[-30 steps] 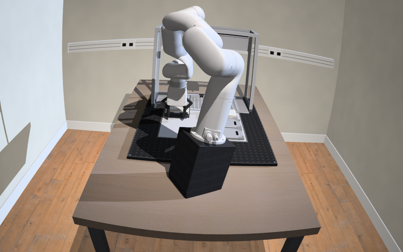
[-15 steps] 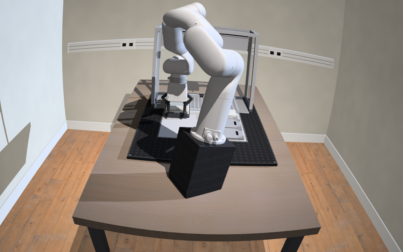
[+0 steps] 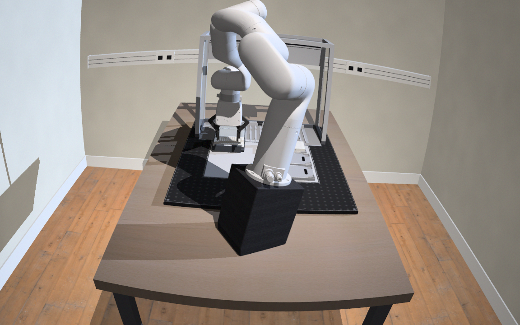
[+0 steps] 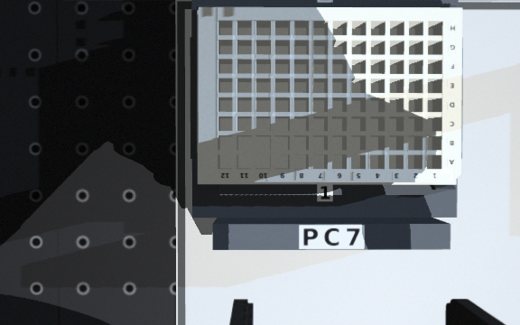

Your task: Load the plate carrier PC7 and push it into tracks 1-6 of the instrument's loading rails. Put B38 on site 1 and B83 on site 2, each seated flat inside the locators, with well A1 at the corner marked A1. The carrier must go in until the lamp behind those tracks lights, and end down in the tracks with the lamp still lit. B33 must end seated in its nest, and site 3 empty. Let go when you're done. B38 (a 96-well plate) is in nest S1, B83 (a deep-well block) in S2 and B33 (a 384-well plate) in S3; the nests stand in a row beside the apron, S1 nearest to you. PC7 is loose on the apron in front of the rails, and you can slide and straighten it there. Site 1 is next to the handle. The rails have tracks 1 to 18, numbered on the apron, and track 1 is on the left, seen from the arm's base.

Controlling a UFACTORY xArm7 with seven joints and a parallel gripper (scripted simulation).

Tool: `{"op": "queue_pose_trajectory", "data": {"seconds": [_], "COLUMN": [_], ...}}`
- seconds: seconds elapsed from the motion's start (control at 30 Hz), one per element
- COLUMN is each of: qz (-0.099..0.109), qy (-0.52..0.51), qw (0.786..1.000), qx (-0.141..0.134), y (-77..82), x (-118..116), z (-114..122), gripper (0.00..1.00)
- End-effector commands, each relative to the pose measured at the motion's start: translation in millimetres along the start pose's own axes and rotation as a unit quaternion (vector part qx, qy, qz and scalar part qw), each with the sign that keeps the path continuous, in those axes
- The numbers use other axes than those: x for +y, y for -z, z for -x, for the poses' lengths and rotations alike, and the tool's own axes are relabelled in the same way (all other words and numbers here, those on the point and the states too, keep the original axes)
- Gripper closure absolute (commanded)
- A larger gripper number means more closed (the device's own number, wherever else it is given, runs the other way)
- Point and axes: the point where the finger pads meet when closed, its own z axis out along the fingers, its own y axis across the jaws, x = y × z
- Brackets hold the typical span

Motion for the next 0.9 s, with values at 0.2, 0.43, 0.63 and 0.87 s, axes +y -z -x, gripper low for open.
{"op": "queue_pose_trajectory", "data": {"seconds": [0.2, 0.43, 0.63, 0.87], "qz": [-0.001, -0.001, -0.001, -0.001], "qy": [0.0, 0.0, 0.0, 0.0], "qw": [1.0, 1.0, 1.0, 1.0], "qx": [0.002, 0.002, 0.002, 0.002], "y": [17.7, 29.4, 36.1, 47.7], "x": [-0.4, -0.4, -0.4, -0.4], "z": [-1.4, -1.4, -1.3, -1.3], "gripper": [0.18, 0.18, 0.18, 0.18]}}
